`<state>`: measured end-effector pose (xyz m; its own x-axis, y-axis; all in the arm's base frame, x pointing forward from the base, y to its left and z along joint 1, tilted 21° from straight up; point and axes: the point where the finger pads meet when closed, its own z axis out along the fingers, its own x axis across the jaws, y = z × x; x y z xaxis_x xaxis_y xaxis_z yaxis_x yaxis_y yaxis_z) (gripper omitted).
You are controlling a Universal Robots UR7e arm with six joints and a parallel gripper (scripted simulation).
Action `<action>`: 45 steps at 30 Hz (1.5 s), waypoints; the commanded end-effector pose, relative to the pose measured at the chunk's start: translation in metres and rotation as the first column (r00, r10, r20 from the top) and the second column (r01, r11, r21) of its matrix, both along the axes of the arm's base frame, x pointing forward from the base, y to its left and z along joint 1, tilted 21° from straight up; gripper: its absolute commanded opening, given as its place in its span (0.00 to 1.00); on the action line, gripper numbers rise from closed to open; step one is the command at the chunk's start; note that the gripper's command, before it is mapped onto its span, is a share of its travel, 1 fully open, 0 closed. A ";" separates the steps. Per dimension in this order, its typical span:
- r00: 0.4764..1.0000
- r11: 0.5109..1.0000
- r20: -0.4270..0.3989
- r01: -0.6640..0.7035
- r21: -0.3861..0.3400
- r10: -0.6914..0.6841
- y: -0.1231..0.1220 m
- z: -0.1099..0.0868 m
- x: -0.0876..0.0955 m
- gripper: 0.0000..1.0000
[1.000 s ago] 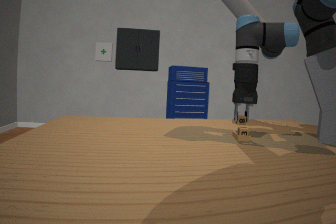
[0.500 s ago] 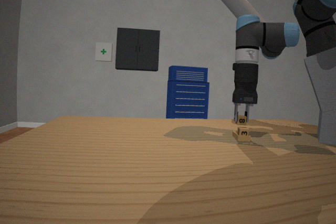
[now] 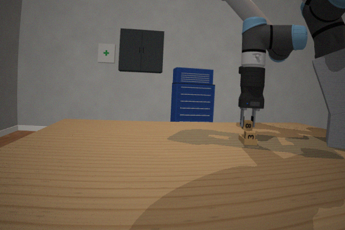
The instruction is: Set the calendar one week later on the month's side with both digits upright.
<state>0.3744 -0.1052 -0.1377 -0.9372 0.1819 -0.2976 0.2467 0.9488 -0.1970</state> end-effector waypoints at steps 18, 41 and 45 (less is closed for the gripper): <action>1.000 1.000 0.003 0.001 -0.001 -0.001 -0.006 -0.015 0.005 0.57; 1.000 1.000 0.002 0.001 0.000 -0.001 -0.005 -0.017 0.005 0.57; 1.000 1.000 0.002 0.001 0.000 -0.001 -0.005 -0.017 0.005 0.57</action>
